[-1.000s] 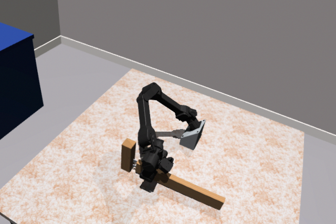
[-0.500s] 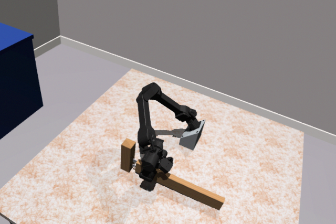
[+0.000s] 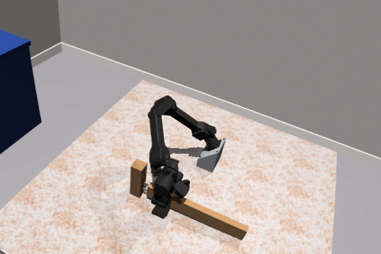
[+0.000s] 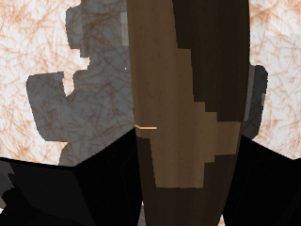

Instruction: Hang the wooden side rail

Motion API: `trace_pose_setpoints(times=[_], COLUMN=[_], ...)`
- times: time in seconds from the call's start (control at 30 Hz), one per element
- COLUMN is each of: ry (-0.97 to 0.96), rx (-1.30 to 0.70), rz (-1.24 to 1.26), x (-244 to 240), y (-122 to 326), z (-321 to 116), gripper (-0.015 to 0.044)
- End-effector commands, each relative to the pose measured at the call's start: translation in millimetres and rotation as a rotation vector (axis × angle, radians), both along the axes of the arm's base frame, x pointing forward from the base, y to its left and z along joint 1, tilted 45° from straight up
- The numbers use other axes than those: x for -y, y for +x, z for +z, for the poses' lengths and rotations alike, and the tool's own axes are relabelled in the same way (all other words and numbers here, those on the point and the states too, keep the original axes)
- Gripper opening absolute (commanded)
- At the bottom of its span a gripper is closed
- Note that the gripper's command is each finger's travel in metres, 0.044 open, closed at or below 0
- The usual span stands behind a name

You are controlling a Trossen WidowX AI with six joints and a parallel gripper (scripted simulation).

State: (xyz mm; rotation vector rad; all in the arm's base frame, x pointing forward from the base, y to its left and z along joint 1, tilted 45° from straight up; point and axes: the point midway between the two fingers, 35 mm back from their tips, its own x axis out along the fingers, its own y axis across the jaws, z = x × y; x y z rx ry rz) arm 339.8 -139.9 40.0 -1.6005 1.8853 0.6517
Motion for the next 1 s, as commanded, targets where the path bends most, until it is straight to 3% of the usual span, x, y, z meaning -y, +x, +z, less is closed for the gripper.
trace_pose_setpoints(times=[0.0, 0.97], ry=[0.005, 0.005], rx=[0.004, 0.004], rz=[0.01, 0.01], x=[-5.1, -8.5], y=[2.0, 2.6], z=[1.7, 5.1], gripper=[0.0, 0.0])
